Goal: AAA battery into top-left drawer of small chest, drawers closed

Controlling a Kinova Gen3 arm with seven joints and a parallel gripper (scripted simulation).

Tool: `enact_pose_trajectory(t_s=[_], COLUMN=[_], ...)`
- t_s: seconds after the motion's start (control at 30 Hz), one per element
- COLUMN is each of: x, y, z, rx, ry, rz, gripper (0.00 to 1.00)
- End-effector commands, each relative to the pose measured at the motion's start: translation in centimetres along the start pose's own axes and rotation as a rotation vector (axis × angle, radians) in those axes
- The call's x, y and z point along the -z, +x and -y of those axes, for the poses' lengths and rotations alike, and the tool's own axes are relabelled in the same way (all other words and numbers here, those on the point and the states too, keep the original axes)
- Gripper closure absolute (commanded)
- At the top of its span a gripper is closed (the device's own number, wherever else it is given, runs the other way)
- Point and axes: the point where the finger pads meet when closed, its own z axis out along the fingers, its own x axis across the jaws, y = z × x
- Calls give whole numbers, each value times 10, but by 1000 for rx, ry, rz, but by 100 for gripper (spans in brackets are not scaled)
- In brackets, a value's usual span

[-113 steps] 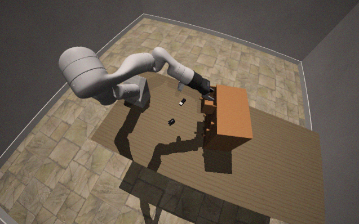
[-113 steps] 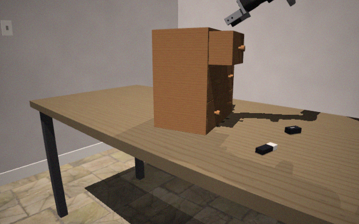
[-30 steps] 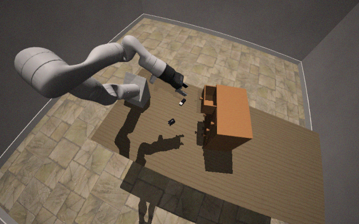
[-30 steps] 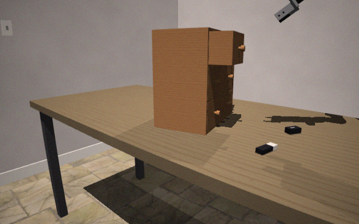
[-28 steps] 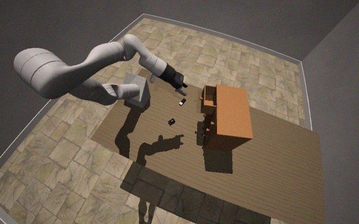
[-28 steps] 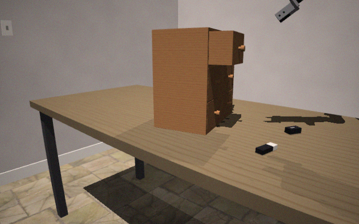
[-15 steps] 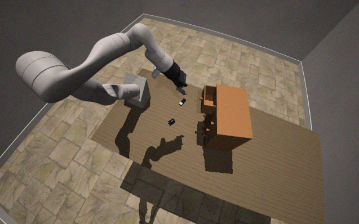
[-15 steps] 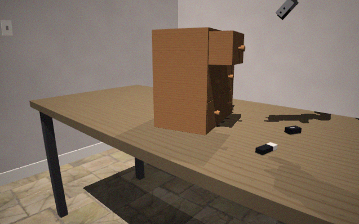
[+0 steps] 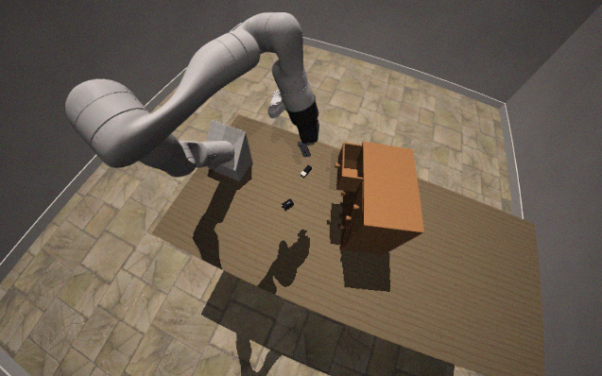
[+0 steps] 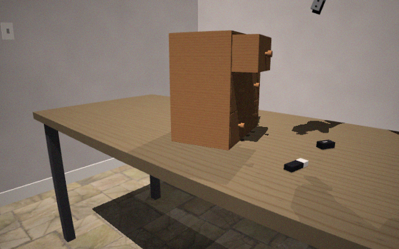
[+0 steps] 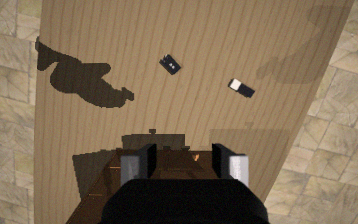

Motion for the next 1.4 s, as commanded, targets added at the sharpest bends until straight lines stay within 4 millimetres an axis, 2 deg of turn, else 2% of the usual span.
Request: enact_pose_trajectory(t_s=[0.0,0.53,1.37], x=[-4,5,6], y=[6,6,6], z=[-9,-13,-13], rx=[-12,-13,-11], ry=[51,309,338], rz=[-2,-3,-5], gripper=[0,0,0])
